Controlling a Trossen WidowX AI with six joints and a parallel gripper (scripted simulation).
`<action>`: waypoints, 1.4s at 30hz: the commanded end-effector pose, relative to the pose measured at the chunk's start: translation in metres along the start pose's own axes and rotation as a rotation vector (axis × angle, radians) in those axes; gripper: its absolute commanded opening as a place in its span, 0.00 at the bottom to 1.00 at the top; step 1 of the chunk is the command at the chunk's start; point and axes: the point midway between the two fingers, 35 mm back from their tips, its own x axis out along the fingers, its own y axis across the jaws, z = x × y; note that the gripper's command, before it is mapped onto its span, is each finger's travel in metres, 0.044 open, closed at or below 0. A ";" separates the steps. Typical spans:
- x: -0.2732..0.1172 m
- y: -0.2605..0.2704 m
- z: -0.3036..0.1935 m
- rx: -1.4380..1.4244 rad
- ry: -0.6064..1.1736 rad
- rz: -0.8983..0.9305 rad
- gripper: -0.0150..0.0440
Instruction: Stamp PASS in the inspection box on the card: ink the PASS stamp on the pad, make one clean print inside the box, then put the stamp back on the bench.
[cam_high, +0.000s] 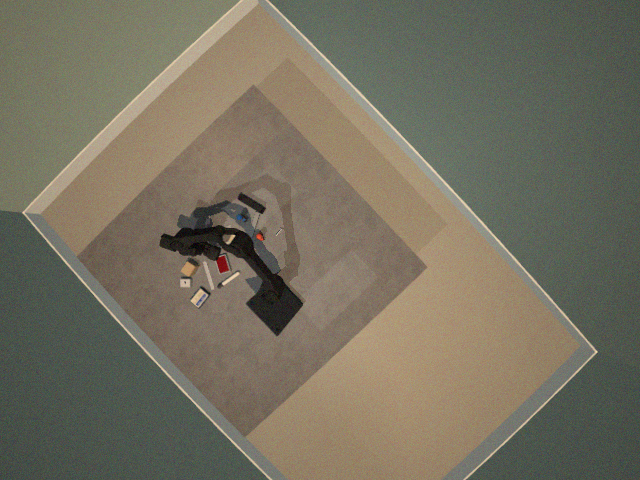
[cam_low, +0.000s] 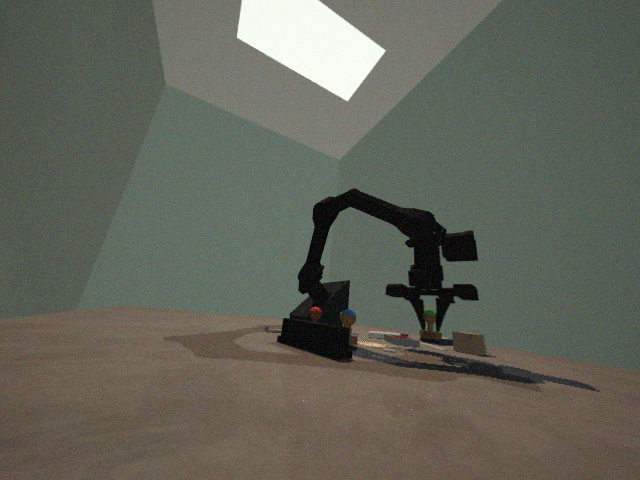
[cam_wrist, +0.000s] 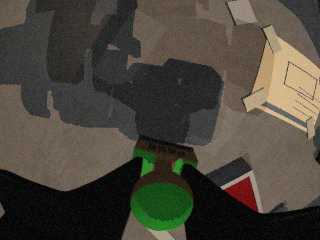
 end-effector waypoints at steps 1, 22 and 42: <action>0.007 -0.001 0.000 -0.007 -0.005 -0.002 0.25; 0.011 -0.001 0.000 0.000 -0.001 -0.002 0.70; -0.103 0.000 0.000 -0.007 -0.002 -0.002 0.70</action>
